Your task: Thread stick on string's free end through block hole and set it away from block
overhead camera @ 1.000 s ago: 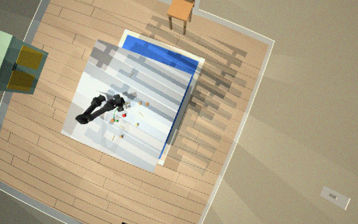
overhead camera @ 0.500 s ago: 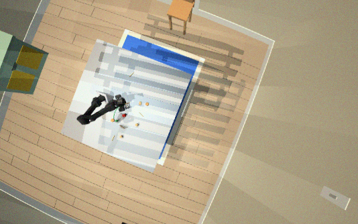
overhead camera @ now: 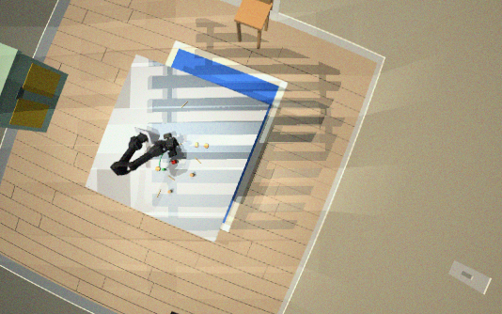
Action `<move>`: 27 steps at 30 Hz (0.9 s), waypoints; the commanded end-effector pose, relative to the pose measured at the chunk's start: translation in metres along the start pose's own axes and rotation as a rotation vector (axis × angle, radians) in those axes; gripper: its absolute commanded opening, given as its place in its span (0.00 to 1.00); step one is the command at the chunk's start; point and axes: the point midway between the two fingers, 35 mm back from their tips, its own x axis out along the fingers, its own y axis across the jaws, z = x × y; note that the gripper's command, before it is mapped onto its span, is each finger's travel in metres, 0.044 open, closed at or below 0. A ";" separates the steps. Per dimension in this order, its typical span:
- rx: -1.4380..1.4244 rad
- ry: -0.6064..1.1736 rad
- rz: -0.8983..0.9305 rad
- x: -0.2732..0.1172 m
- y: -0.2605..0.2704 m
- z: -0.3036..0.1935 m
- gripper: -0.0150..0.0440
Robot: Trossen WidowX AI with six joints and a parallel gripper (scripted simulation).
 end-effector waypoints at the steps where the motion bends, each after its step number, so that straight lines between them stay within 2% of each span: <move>1: -0.010 0.011 -0.002 0.008 0.002 -0.003 0.46; 14: -0.010 0.012 -0.004 0.017 0.002 -0.004 0.46; 19: -0.003 0.008 -0.001 0.015 0.001 -0.003 0.25; 27: -0.003 0.008 -0.001 0.015 0.001 -0.003 0.25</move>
